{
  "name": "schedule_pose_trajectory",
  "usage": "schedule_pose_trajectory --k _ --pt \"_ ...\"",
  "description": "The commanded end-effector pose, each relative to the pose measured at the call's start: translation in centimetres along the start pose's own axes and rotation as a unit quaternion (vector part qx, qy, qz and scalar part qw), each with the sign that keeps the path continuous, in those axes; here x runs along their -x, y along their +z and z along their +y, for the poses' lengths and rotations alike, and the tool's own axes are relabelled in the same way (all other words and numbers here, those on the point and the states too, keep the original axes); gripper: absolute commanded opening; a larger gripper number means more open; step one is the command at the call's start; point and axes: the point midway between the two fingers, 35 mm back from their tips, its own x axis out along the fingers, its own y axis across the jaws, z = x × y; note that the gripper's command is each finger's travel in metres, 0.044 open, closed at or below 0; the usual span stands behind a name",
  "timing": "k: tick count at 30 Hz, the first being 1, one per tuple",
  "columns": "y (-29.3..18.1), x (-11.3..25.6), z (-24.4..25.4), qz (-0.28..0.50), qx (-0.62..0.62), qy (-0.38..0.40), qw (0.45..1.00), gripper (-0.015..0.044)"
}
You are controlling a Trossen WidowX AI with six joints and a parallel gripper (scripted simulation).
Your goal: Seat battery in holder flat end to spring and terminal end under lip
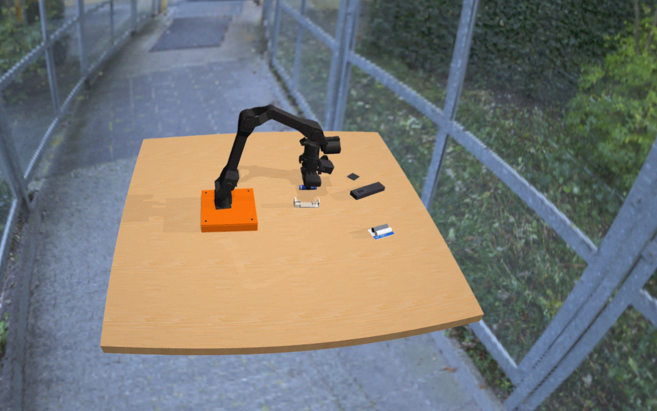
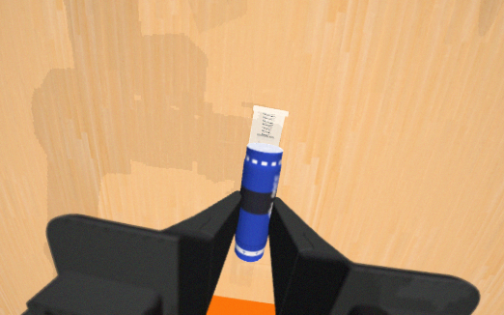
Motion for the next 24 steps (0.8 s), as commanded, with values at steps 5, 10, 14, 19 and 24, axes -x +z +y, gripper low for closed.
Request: schedule_pose_trajectory --k 5,10,14,19,24 --pt "0.1 -0.4 0.1 0.011 -0.021 0.000 1.000 0.0058" --pt "-0.1 -1.6 0.1 0.049 -0.020 -0.001 0.999 0.0058" --pt "-0.2 -2.5 0.1 0.080 -0.019 -0.001 0.997 0.0058" --pt "-0.4 -3.6 0.0 0.118 -0.016 -0.002 0.993 0.0058" --pt "-0.5 -4.2 0.0 0.136 -0.014 -0.005 0.991 0.0058"
